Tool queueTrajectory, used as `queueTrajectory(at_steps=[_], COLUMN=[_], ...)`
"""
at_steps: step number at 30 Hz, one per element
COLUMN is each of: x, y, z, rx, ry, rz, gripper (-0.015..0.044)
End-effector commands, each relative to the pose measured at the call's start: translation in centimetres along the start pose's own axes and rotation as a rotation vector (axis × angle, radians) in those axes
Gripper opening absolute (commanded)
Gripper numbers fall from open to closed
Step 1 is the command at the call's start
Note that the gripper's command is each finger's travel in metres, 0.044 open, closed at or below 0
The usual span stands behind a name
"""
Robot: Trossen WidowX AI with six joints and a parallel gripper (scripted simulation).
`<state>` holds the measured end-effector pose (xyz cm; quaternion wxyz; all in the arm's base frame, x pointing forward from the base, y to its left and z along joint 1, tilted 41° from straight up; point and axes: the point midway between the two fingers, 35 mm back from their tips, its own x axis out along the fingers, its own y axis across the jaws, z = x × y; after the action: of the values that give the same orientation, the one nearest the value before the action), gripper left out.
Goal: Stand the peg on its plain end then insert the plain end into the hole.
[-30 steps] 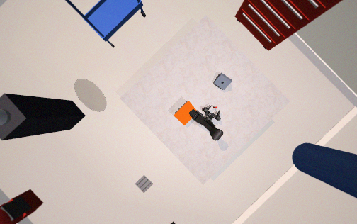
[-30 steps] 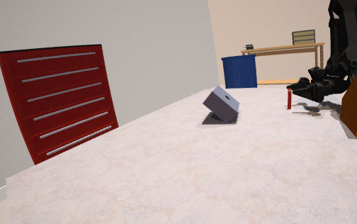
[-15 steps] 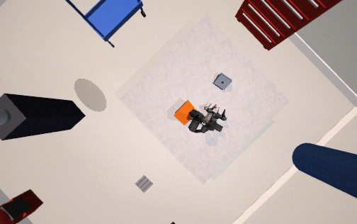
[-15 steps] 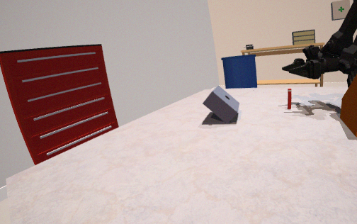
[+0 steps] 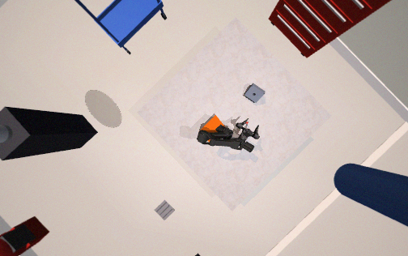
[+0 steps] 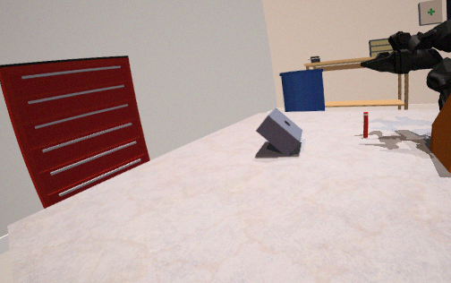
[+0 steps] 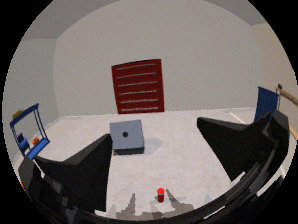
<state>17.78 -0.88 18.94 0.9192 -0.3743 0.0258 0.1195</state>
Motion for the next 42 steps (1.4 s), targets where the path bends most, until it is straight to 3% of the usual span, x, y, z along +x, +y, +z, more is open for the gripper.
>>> queueTrajectory(at_steps=[1,24,42], x=[-0.1,1.5,1.3], y=[0.0,1.0,2.2], z=[0.2,-4.2,-7.3], rx=[0.045,0.555,0.558], ry=[0.02,0.552,1.126], rz=[-0.001,0.186,0.242], gripper=[0.044,0.044,0.044])
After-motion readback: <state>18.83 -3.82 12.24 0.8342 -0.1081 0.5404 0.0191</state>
